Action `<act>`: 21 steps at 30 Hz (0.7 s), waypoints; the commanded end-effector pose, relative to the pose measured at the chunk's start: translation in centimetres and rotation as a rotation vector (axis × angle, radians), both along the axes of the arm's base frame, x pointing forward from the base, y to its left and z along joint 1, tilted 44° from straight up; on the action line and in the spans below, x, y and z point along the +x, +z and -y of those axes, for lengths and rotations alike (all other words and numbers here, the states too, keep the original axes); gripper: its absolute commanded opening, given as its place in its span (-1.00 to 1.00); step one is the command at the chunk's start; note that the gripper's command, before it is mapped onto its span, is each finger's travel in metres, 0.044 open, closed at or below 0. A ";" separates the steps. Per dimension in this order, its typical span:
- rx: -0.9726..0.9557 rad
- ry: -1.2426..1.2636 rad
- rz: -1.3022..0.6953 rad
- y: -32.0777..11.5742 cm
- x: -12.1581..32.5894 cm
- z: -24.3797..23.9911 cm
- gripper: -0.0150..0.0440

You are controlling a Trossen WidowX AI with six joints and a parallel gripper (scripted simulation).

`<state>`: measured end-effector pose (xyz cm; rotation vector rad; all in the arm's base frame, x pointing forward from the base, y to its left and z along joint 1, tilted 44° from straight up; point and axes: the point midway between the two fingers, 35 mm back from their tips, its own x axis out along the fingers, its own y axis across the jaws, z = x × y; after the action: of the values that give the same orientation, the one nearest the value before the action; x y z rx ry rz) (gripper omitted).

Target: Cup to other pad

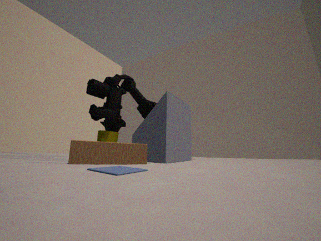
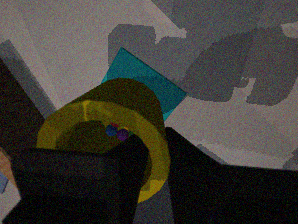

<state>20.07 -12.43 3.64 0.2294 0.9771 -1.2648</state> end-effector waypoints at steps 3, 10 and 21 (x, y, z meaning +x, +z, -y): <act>-0.003 0.001 -0.004 -0.4 -0.2 0.5 -0.49; -0.005 0.001 -0.004 -0.9 -0.3 1.0 -0.49; -0.008 0.001 -0.005 -1.6 -0.5 1.9 -0.49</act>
<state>19.70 -14.19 2.24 0.2226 0.9729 -1.2699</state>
